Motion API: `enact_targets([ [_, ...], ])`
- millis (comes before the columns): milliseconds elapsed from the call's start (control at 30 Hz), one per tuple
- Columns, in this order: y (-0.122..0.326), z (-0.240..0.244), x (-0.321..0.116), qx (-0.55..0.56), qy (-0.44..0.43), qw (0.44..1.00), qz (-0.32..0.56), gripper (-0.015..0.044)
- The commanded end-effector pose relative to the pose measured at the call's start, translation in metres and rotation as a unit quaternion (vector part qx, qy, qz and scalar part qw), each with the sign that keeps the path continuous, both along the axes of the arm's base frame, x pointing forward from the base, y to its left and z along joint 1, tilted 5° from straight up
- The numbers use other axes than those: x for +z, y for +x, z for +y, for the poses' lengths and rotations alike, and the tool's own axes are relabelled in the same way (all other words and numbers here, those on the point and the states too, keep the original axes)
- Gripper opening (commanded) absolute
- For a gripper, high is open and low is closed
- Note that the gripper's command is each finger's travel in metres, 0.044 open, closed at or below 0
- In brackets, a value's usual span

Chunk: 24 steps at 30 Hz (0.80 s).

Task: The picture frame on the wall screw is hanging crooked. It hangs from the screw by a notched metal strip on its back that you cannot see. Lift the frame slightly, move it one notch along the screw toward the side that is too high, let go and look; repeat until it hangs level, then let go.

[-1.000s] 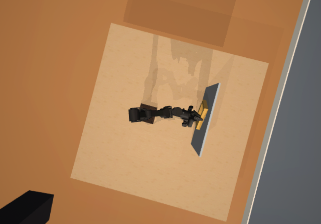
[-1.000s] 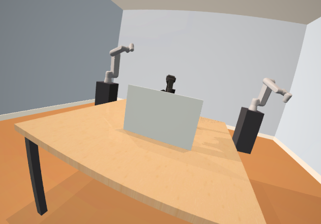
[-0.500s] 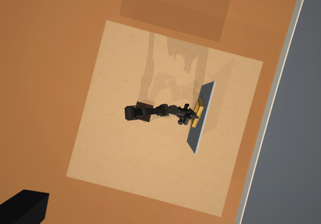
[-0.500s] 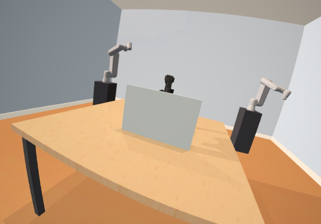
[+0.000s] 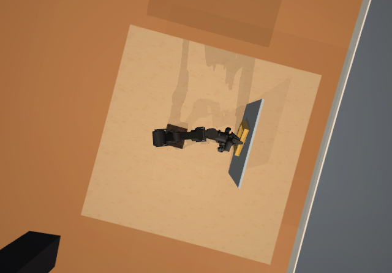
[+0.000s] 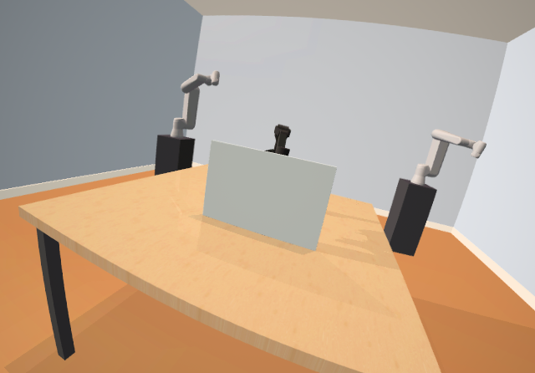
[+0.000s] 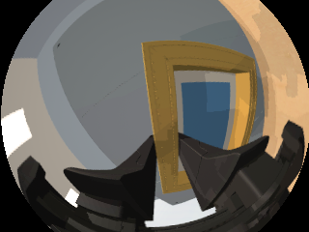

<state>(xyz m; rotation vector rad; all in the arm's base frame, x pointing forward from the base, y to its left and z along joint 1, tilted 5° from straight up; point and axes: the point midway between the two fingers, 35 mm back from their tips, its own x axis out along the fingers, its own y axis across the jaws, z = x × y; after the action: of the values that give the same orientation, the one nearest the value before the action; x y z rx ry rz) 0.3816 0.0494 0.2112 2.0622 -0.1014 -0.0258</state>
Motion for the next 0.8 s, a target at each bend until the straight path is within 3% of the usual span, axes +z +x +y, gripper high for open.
enact_targets([
  [0,0.0,0.0002,0.0,0.0,-0.013,1.0,0.002,0.0],
  [767,-0.0002,-0.0001,0.0011,-0.001,-0.078,0.997,0.007,0.0],
])
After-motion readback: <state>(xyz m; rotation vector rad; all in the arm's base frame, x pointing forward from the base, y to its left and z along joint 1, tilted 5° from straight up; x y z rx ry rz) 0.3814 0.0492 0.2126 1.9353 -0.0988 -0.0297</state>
